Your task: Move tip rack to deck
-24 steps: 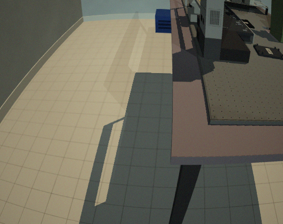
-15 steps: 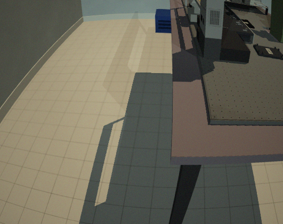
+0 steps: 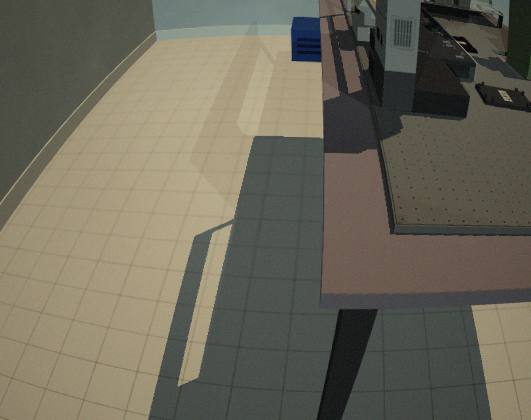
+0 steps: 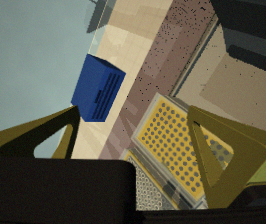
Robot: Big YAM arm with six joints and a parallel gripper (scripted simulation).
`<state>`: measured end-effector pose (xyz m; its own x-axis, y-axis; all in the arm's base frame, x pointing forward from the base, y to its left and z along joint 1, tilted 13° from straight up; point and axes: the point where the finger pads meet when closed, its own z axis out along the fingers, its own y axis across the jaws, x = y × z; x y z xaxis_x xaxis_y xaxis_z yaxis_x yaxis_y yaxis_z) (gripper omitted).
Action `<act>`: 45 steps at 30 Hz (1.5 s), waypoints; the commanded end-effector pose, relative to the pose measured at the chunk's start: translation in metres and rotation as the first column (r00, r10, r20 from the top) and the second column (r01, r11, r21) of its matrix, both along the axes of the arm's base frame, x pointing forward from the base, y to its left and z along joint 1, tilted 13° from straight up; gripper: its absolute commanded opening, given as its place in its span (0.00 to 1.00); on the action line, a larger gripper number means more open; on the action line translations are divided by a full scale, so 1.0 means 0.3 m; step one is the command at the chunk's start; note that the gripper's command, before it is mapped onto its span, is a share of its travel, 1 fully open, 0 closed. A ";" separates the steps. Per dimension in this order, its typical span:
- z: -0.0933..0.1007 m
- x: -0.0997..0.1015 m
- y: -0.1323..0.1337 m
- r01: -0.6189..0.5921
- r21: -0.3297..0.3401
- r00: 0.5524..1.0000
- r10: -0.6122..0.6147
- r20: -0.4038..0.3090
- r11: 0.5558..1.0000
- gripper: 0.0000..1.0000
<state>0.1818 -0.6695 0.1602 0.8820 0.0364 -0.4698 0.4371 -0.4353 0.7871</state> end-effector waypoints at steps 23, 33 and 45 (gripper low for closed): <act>0.078 0.069 0.378 -0.360 0.068 0.887 0.364 -0.284 0.931 1.00; 0.047 0.078 0.515 -0.457 0.150 0.801 0.478 -0.360 0.877 1.00; 0.024 0.088 0.678 -0.556 0.241 0.670 0.601 -0.436 0.795 1.00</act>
<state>0.2036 -0.4704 0.1517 0.3878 0.5274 -0.7559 0.9067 -0.0705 0.4159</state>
